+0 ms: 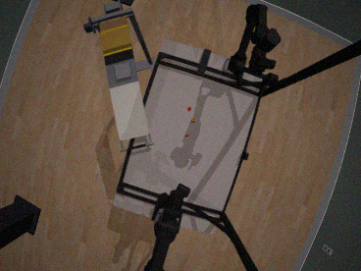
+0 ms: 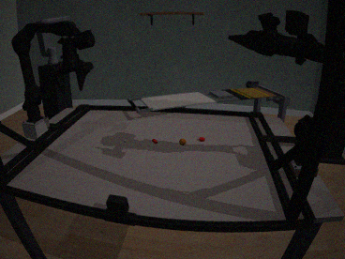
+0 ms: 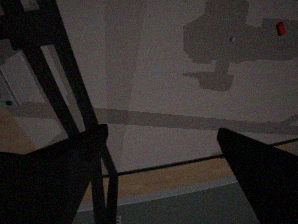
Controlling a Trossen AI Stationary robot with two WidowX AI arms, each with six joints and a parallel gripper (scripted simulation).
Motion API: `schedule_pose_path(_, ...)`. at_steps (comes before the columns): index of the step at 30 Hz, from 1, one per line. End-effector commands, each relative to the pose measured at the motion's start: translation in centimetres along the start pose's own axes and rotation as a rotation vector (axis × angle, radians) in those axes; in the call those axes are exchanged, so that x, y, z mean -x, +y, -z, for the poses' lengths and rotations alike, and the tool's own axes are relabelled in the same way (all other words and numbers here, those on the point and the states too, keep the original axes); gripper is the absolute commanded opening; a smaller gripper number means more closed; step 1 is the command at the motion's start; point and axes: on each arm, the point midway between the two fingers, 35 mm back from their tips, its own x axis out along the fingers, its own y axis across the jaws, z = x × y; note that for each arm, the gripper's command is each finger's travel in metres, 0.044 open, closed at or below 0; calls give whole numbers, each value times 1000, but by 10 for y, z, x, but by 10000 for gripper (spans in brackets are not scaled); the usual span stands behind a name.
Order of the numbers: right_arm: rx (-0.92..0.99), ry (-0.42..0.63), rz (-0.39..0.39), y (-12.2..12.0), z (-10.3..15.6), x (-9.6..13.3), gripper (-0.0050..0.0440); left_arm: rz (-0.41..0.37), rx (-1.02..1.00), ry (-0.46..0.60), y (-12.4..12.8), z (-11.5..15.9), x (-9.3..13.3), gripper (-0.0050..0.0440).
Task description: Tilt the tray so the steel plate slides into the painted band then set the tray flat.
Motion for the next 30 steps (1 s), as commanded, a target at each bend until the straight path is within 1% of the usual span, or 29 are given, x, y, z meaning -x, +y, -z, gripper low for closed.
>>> schedule_pose_path(1,-2,-14,1,0,-13,15,440,28,-94,-18,-11,-9,4,440)
schedule_pose_path(7,-2,-9,1,-1,-23,40,440,59,-259,-46,-22,-24,7,440)
schedule_pose_path(9,-2,-9,1,-1,-23,40,440,59,-259,-46,-22,-24,7,440)
schedule_pose_path(24,-2,2,1,-11,-36,107,440,106,-670,-145,-48,-65,17,440)
schedule_pose_path(26,-2,2,1,-11,-36,107,440,106,-670,-145,-48,-65,17,440)
schedule_pose_path(30,-2,5,1,-16,-37,126,440,110,-779,-178,-54,-77,20,440)
